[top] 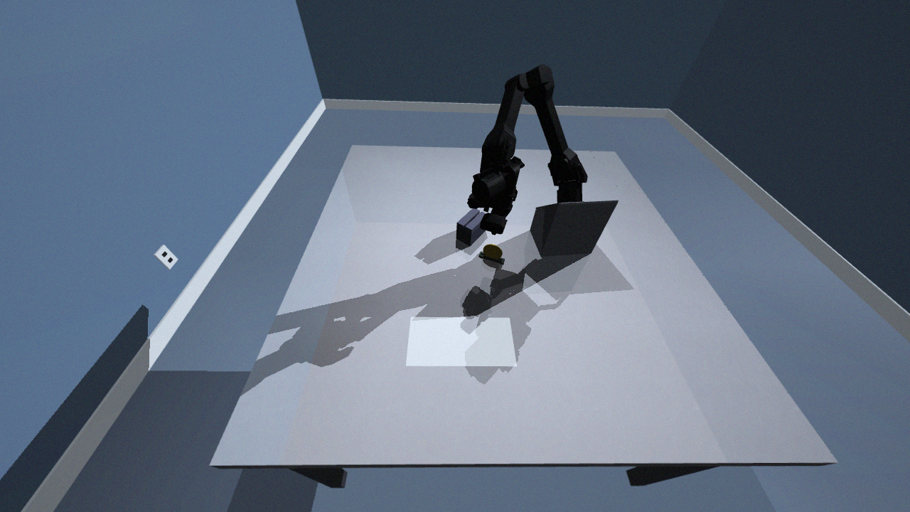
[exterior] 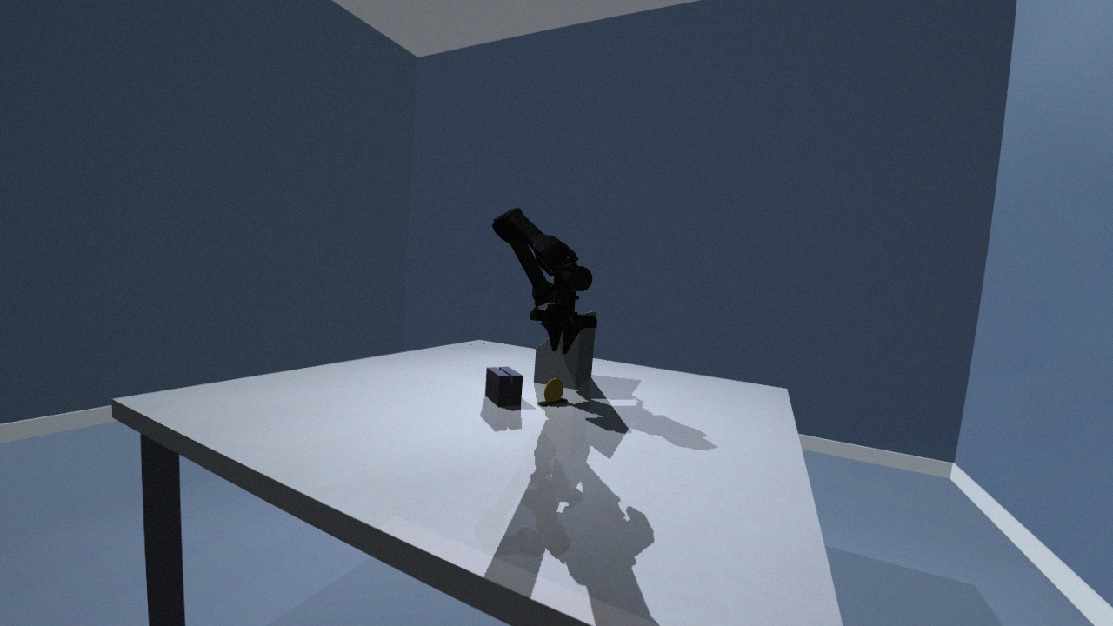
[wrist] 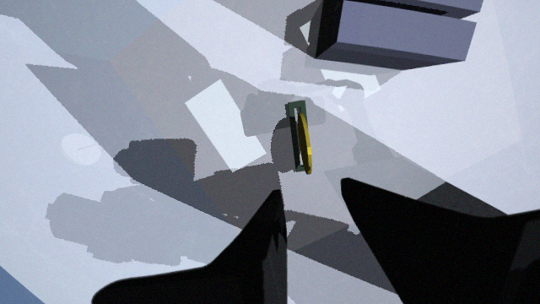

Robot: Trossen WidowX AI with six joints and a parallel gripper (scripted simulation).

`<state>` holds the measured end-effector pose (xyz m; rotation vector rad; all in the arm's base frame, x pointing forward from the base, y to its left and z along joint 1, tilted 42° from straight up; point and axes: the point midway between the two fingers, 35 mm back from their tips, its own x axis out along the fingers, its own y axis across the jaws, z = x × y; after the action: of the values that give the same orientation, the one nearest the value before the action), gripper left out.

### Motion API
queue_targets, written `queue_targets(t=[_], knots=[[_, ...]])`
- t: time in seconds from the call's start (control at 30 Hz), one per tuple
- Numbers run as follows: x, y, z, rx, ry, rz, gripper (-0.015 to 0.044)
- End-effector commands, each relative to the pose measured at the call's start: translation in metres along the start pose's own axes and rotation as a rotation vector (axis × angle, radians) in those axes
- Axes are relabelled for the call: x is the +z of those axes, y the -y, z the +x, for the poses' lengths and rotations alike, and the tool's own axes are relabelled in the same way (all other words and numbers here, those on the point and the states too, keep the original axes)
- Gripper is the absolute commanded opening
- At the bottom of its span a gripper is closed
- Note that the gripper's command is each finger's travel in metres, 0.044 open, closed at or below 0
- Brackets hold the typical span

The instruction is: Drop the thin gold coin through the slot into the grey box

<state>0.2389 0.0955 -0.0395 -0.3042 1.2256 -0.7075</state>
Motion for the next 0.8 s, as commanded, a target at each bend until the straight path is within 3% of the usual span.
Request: queue_targets(t=[0.0,0.1,0.23,0.77], knots=[[-0.003,0.009,0.005,-0.023,-0.027,0.027,0.0161],[-0.003,0.009,0.008,-0.023,-0.027,0.027,0.0161],[-0.004,0.01,0.04,-0.024,-0.026,0.027,0.0161],[-0.004,0.012,0.058,-0.025,-0.026,0.027,0.0161]])
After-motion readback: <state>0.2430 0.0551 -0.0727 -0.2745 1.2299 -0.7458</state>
